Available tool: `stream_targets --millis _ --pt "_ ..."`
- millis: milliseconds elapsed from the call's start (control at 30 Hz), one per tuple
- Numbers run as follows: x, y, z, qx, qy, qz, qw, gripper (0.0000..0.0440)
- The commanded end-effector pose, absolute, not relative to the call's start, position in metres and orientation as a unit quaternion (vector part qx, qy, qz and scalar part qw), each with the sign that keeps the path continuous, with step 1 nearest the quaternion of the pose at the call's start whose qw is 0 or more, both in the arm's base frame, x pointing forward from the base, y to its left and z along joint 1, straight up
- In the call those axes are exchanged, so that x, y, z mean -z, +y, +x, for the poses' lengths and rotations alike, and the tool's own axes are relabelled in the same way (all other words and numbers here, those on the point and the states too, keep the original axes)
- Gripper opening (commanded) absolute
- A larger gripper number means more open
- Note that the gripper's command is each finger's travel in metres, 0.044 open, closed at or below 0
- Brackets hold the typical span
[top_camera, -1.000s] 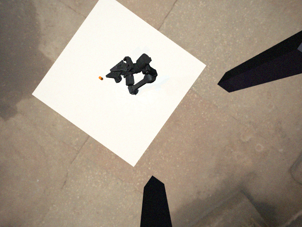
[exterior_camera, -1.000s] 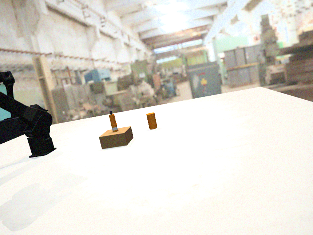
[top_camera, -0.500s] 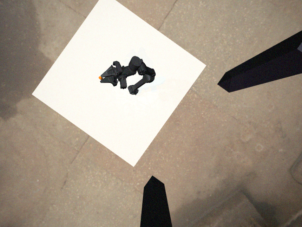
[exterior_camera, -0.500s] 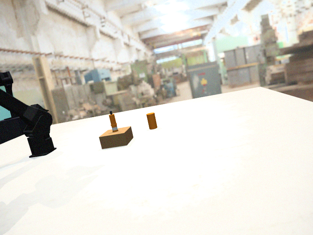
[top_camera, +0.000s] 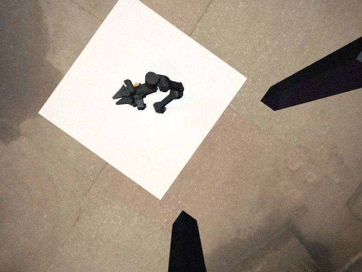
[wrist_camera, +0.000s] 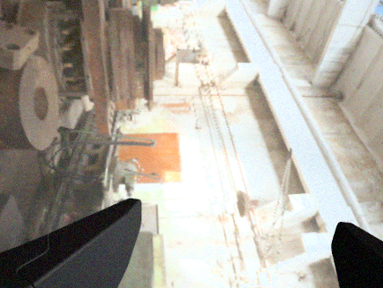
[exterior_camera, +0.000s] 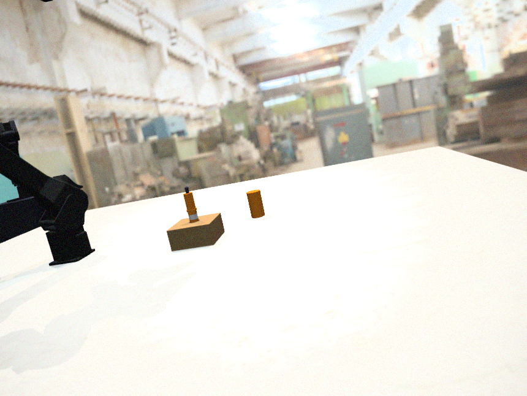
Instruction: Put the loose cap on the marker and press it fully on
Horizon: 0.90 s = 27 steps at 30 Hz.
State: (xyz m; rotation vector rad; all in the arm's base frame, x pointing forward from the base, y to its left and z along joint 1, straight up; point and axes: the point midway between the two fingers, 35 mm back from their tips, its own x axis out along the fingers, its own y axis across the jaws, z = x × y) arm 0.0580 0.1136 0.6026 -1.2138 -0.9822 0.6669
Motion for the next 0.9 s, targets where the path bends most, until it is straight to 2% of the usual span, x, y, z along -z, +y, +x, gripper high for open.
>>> stream_targets --millis 0,867 --pt "-0.595 0.122 0.065 -0.309 -0.418 -0.542 0.661 0.0318" --pt "-0.525 0.175 0.102 -0.416 -0.284 -0.579 0.641 0.0324"
